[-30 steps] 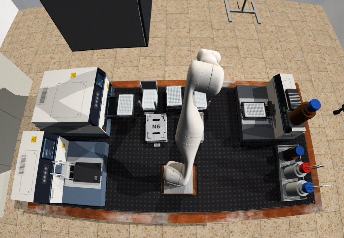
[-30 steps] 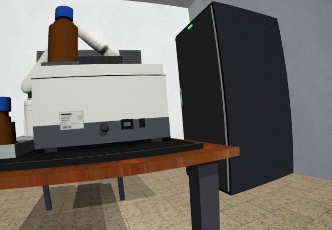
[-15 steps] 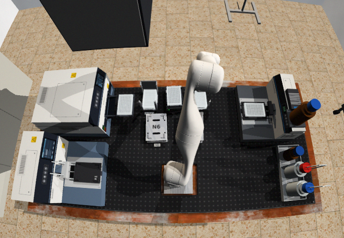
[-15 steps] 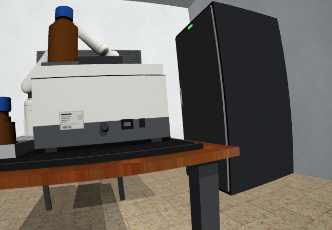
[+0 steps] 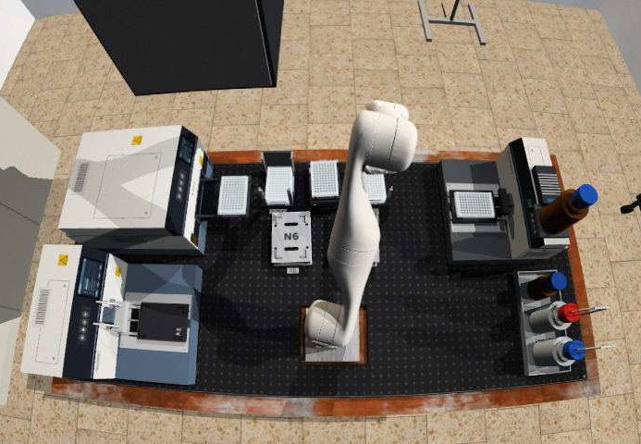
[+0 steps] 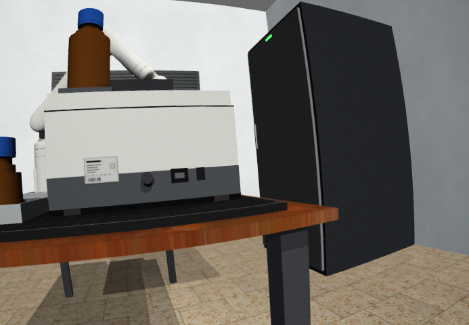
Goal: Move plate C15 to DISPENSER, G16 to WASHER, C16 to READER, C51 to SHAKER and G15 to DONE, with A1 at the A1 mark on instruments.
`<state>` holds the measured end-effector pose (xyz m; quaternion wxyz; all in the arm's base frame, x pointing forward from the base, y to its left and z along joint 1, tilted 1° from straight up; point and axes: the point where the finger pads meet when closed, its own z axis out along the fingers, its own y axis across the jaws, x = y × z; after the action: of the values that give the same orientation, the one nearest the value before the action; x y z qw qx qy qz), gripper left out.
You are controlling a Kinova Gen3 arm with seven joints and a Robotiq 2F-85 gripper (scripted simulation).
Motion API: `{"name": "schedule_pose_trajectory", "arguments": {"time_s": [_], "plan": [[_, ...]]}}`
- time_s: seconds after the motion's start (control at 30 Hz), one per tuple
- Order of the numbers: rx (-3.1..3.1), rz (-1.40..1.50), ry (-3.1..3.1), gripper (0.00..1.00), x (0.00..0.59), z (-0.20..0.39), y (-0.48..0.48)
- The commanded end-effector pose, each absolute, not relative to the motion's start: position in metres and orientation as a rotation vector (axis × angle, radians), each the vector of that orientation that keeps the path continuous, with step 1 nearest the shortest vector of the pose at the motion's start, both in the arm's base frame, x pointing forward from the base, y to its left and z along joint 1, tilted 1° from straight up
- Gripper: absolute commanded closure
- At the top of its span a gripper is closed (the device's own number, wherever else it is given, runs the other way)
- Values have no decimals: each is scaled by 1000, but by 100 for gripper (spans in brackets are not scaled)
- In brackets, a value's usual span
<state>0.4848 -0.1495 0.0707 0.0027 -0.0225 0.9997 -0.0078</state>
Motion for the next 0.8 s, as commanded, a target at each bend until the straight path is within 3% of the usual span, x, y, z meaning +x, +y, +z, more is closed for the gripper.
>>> {"name": "schedule_pose_trajectory", "arguments": {"time_s": [0.0,0.77], "plan": [[-70,-25,3133,0,485,67,-150],[-70,-25,3133,0,486,47,-150]]}}
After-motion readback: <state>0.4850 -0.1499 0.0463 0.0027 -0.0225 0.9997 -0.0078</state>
